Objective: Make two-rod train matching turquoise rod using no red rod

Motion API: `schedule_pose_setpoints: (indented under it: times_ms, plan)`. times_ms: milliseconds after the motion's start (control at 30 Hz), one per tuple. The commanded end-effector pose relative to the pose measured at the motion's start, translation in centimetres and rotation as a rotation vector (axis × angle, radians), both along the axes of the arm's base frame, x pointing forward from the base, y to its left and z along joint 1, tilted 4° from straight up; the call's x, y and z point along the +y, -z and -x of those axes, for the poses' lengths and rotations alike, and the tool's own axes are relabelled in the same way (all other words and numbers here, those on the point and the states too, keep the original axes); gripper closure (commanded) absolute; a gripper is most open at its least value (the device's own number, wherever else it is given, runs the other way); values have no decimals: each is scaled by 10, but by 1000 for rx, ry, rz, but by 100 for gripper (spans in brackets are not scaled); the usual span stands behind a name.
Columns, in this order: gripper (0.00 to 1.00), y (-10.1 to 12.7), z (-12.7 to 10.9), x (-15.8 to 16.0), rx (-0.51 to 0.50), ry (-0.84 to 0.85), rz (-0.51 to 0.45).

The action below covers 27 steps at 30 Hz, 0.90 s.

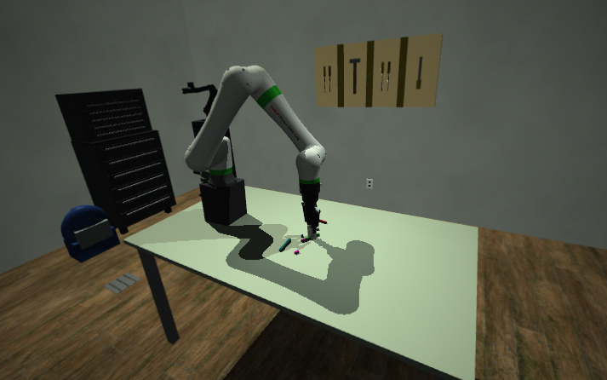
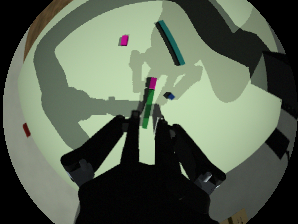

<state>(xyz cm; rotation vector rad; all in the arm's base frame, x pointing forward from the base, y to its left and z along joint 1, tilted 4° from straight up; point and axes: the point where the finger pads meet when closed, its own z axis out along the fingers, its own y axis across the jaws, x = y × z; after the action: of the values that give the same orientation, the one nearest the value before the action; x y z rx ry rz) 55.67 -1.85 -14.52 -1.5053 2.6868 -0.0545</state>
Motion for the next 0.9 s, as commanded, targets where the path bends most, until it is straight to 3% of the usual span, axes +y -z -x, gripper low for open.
schedule_pose_setpoints:
  times_ms: [0,267,633,867]
  plan:
    - [85,-4,0,0,0,0,0]
    - [85,-26,2,0,0,0,0]
    - [85,-80,6,0,0,0,0]
    - [85,-89,6,0,0,0,0]
